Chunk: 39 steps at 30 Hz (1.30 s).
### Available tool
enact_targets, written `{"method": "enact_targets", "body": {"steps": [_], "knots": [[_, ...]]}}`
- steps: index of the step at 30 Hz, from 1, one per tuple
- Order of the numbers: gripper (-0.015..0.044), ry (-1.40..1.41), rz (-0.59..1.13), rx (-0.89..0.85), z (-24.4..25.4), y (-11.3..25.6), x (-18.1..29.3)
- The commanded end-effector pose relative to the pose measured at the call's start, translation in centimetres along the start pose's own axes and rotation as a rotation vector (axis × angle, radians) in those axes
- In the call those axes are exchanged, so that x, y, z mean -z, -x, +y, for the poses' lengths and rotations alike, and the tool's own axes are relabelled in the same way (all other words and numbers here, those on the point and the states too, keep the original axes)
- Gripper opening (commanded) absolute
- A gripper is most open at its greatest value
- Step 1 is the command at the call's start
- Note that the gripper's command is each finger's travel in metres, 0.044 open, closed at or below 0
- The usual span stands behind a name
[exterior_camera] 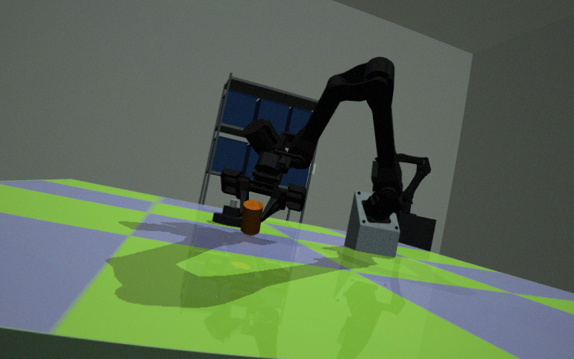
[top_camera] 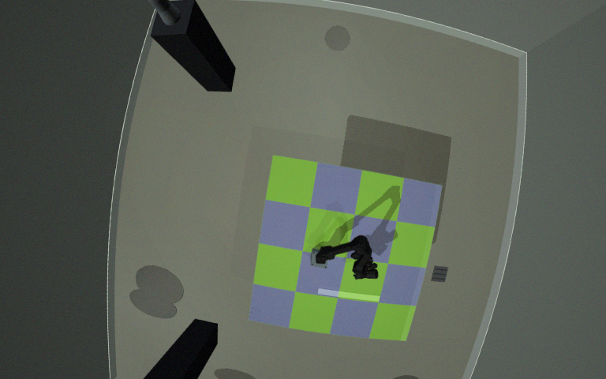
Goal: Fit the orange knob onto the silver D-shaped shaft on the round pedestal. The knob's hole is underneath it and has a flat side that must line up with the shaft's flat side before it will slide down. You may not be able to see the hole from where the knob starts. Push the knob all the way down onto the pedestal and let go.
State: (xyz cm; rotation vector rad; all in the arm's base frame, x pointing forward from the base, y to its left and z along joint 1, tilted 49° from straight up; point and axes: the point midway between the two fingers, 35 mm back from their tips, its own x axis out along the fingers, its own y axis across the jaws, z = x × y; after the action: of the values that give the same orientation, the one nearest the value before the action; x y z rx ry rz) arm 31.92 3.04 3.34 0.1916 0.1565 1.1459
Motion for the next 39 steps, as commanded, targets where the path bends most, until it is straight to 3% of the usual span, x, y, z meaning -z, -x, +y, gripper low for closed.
{"method": "enact_targets", "body": {"steps": [1, 31, 34, 39], "knots": [[0.0179, -0.023, -0.005, 0.005, 0.2, 0.0, 0.7], [0.0179, -0.019, -0.025, -0.003, 1.5, 0.7, 0.8], [0.0258, -0.018, -0.024, -0.003, 1.4, 0.6, 0.6], [0.026, -0.018, -0.024, -0.003, 1.4, 0.6, 0.6]]}}
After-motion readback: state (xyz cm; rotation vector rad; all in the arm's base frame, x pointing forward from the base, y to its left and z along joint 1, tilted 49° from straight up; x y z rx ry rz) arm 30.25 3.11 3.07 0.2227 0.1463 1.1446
